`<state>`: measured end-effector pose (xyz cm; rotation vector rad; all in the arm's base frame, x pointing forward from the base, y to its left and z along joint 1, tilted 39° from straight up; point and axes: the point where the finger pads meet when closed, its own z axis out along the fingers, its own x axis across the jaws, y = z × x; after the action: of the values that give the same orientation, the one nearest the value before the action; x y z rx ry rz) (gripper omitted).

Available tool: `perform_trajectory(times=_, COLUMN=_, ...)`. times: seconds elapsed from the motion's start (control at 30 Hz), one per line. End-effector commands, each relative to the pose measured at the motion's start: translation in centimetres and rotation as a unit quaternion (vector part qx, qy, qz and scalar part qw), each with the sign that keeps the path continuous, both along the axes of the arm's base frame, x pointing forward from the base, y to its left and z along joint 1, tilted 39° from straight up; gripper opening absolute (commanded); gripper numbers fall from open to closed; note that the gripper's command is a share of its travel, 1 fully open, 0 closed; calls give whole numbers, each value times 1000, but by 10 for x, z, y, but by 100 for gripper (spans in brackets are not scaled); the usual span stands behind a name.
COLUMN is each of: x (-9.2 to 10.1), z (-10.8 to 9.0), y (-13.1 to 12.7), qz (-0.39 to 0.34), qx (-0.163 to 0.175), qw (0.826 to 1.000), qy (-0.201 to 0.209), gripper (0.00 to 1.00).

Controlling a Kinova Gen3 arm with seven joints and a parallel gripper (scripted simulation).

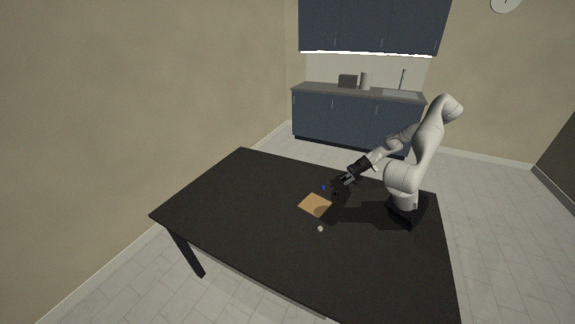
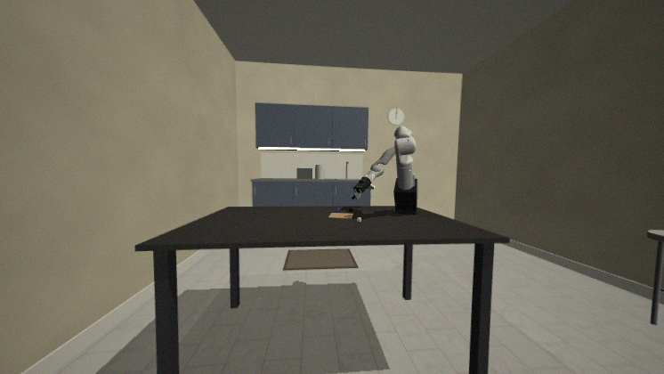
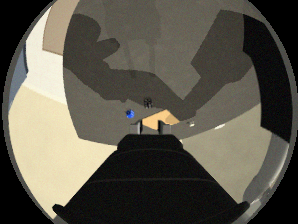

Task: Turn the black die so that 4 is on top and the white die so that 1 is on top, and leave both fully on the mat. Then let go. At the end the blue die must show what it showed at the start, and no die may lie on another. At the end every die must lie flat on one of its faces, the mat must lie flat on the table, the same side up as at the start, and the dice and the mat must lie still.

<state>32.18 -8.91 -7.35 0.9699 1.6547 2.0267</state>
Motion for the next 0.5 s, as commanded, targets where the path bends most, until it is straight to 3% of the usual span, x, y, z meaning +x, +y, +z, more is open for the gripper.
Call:
perform_trajectory(times=0.0, x=-2, z=3, y=-2, qz=24, qx=-24, qw=999, qy=24, gripper=70)
perform_trajectory(times=0.27, x=-3, z=7, y=-2, qz=93, qx=-106, qw=980, qy=144, gripper=70)
perform_trajectory(times=0.33, x=-3, z=7, y=-2, qz=93, qx=-106, qw=980, qy=144, gripper=70)
perform_trajectory(times=0.47, x=0, z=16, y=-2, qz=118, qx=-164, qw=958, qy=203, gripper=70)
